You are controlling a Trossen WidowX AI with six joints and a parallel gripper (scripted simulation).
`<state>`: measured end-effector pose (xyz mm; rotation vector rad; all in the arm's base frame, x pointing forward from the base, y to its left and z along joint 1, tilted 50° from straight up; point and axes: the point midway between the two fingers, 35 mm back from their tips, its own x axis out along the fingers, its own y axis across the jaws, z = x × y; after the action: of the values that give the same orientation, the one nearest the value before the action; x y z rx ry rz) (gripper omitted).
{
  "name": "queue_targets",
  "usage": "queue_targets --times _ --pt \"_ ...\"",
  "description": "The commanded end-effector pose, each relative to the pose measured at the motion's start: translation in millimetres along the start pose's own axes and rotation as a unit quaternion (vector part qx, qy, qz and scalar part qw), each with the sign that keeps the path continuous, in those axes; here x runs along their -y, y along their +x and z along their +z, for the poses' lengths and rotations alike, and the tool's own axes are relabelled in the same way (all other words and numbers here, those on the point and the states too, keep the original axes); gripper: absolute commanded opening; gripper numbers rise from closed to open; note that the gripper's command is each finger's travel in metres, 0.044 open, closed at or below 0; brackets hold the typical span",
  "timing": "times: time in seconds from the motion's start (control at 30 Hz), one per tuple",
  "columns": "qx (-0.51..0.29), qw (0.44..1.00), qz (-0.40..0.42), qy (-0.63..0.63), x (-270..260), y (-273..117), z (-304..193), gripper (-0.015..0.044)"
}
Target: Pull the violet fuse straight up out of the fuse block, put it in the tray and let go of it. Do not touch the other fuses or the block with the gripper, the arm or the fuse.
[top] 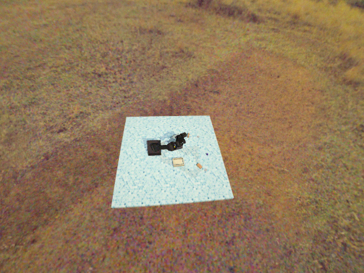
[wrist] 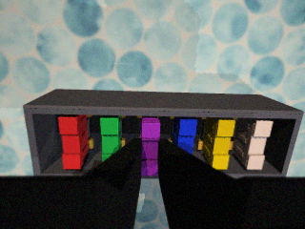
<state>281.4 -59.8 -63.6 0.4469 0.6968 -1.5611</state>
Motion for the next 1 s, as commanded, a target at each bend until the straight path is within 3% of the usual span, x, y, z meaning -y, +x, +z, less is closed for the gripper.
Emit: queue_targets --times 0.0,0.97 --pt "-0.002 1.000 0.001 0.001 -1 -4 -1 0.0000" --pt "-0.001 1.000 0.002 0.000 -1 -18 -1 0.0000"
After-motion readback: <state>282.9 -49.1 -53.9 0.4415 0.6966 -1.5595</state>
